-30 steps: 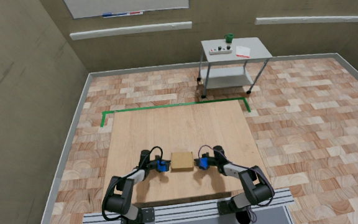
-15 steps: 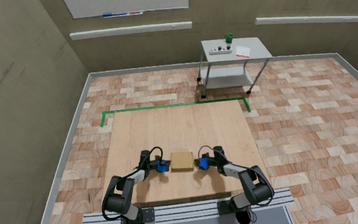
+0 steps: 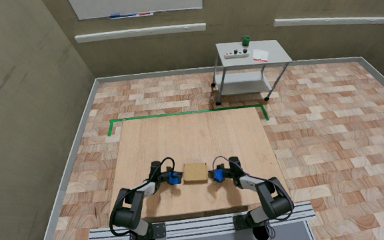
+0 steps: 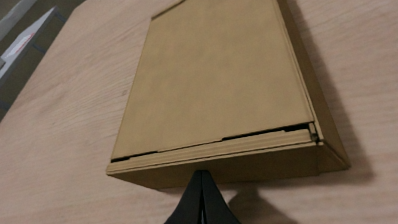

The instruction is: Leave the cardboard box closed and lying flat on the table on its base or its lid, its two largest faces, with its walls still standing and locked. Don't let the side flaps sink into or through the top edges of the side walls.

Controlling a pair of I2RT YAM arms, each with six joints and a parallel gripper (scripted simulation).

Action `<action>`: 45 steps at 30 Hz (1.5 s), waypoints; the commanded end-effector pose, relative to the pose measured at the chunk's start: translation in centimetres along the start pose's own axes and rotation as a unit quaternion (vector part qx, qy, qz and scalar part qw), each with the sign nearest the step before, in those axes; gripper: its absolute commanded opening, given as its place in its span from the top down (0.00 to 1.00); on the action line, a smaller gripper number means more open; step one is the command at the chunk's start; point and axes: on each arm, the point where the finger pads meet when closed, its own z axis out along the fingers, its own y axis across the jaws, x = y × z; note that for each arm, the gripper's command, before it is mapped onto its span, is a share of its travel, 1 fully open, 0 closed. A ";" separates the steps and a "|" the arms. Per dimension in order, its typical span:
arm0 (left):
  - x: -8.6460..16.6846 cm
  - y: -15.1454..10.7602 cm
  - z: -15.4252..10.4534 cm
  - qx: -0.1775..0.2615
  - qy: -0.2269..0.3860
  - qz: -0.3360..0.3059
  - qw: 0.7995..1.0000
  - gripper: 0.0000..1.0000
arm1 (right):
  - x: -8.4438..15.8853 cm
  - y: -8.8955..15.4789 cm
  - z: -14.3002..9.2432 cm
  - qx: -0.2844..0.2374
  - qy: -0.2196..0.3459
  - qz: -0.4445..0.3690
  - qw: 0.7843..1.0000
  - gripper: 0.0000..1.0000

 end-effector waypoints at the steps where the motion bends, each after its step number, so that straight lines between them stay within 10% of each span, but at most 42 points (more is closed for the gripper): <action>1: -0.8 -0.4 0.7 0.005 -0.016 0.008 1.000 0.99 | -1.8 -0.7 0.2 0.011 -0.026 -0.028 0.999 0.99; 45: -0.6 -0.5 0.8 0.005 -0.016 0.007 1.000 0.99 | -1.2 0.0 0.5 0.003 -0.023 -0.019 1.000 0.99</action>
